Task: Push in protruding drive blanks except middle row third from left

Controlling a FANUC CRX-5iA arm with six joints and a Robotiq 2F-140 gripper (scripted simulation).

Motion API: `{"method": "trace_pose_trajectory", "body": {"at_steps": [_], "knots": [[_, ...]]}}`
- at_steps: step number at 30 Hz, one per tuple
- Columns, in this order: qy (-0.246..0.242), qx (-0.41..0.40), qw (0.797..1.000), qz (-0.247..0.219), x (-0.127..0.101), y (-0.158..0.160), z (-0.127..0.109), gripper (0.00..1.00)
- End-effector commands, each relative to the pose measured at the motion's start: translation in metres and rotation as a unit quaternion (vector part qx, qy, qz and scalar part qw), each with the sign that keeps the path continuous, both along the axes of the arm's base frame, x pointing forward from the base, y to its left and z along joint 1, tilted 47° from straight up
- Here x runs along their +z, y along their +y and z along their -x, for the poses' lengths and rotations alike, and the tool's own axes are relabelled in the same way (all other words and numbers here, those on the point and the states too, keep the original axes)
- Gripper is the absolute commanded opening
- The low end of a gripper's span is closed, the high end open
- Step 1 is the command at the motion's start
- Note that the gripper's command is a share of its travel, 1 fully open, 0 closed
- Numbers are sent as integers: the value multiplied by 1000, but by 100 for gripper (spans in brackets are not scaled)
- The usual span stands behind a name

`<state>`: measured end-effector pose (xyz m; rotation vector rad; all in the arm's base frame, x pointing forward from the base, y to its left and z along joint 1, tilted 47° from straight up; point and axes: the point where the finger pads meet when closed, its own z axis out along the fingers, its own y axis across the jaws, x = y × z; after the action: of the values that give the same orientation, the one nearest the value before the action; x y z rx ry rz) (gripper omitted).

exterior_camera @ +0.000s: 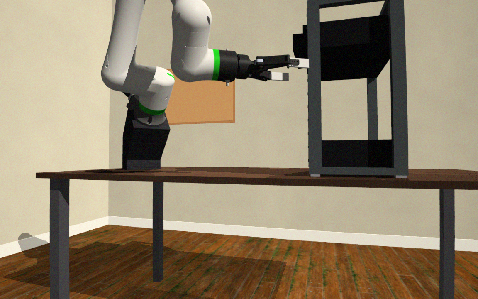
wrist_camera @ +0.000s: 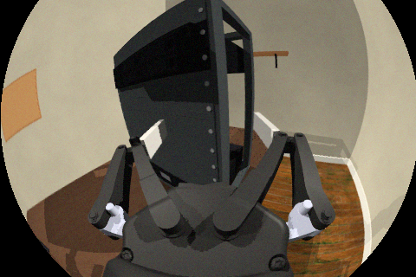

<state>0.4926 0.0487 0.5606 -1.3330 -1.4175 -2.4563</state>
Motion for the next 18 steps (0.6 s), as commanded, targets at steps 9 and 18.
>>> {"method": "trace_pose_trajectory", "body": {"at_steps": [9, 18], "knots": [[12, -5, 1000, -15, 8, 1, 9, 100], [39, -15, 998, -54, 25, 6, 30, 100]]}}
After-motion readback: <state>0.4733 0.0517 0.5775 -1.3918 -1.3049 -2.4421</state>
